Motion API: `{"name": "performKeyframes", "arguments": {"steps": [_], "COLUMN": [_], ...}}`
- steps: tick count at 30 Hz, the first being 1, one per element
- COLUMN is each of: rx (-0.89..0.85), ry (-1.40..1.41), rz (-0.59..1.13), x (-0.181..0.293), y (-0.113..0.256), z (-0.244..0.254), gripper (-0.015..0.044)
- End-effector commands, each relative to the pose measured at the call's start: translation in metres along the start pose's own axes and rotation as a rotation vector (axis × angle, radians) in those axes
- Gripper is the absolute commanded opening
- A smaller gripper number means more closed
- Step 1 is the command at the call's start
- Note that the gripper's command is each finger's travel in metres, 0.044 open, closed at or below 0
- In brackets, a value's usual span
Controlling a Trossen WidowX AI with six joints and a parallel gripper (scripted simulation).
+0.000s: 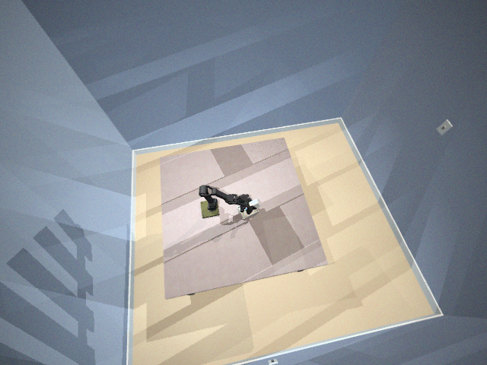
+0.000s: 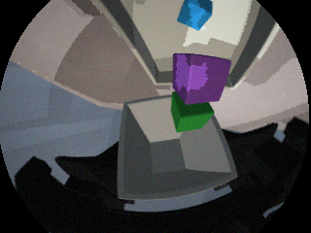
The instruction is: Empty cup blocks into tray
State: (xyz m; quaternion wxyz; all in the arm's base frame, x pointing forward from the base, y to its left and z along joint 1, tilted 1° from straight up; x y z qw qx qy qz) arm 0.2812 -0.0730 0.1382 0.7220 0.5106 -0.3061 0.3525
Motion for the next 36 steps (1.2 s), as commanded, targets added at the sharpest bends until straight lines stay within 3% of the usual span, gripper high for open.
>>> {"name": "performKeyframes", "arguments": {"steps": [1, 11, 36], "rx": [-0.008, -0.007, -0.036], "ry": [-0.092, -0.296, -0.298], "rz": [0.009, 0.010, 0.169], "x": [0.003, 0.002, -0.008], "y": [-0.001, -0.002, -0.006], "z": [0.001, 0.001, -0.003], "gripper": [0.0000, 0.0000, 0.0000]}}
Point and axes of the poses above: the point midway between the two fingers, 35 mm back from their tips, its own y axis back along the fingers, its own z axis across the jaws, x = y × z, the point moved 8 cm from there along y, back along the fingers, and after that the axes turned 4 degrees about -y, right-handed, at the moved point
